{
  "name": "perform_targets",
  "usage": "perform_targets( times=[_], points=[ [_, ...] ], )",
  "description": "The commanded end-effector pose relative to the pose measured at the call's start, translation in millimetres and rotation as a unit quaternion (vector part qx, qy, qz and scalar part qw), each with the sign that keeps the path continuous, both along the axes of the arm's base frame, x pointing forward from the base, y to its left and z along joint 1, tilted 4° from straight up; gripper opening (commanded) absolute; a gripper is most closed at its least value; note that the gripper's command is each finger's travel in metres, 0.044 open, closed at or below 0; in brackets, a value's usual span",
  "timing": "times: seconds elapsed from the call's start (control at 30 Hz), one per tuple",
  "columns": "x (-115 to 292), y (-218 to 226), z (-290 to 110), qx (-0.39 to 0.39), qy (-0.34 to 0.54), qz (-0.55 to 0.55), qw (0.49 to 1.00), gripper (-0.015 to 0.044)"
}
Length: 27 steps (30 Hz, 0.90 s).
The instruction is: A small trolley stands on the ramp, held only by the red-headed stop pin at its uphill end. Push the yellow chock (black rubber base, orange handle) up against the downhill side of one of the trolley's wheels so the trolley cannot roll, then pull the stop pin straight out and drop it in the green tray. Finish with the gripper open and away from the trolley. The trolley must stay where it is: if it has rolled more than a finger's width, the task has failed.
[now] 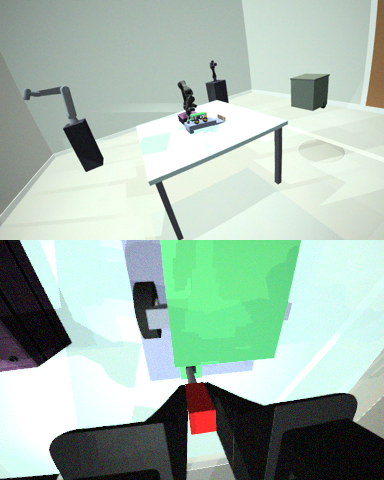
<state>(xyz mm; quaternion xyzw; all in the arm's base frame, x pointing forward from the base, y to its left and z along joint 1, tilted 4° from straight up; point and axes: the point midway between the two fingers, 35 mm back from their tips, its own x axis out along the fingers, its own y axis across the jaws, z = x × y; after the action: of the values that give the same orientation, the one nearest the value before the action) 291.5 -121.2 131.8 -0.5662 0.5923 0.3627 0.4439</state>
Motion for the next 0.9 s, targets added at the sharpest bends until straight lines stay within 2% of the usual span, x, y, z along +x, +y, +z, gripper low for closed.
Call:
perform_targets(
  times=[0.0,0.57,0.87],
  points=[
    [0.2,-0.4,5.2,-0.003,-0.002,-0.003,1.0,0.0],
    [0.2,-1.7,15.4,-0.003,-0.002,-0.003,1.0,0.0],
    [-2.7,-18.0,17.5,-0.004,-0.002,-0.003,1.0,0.0]
  ],
)
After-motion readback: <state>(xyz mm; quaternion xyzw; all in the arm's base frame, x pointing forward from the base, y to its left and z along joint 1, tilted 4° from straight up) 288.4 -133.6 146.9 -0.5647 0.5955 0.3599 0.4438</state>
